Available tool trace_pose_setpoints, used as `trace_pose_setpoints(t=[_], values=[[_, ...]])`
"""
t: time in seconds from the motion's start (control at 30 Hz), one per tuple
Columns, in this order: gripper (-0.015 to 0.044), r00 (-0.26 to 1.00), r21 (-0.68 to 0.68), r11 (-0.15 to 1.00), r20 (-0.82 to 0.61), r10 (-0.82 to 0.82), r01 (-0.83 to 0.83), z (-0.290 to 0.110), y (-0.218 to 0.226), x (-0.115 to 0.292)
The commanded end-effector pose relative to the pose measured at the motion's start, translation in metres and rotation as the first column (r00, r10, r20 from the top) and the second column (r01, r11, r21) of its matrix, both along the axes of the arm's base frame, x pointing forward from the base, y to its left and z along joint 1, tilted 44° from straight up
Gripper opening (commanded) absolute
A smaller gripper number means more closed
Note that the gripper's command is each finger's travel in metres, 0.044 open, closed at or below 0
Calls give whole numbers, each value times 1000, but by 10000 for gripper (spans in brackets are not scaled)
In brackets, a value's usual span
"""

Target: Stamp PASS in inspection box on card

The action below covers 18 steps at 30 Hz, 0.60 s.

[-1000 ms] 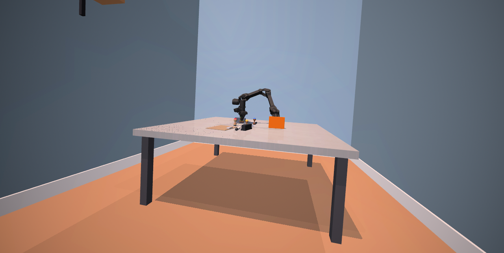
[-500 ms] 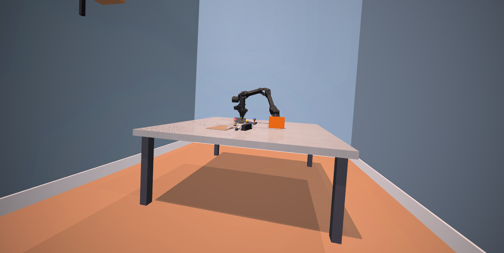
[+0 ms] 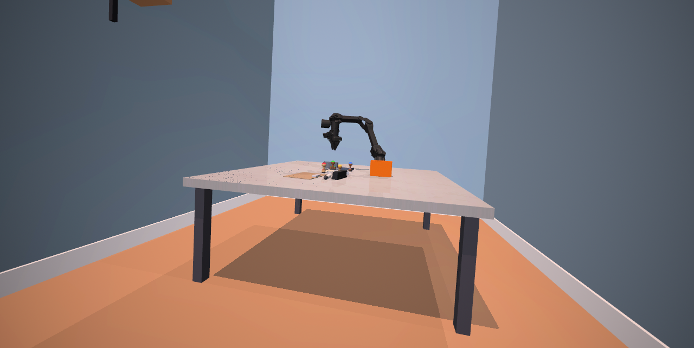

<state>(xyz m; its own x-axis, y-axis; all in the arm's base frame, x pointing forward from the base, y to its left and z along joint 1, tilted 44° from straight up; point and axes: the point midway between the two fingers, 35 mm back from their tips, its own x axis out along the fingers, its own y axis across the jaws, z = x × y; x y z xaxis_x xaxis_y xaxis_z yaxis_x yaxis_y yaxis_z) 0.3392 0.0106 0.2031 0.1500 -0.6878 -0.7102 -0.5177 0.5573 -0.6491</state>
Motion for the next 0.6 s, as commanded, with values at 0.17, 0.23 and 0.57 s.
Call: trace_pose_setpoints(t=[0.17,0.23,0.57], values=[[269,1000,1,1000,-3,-7,7,0,0,0],[269,1000,1,1000,-3,-7,7,0,0,0],[269,1000,-1,1000,-4,-4,4,0,0,0]])
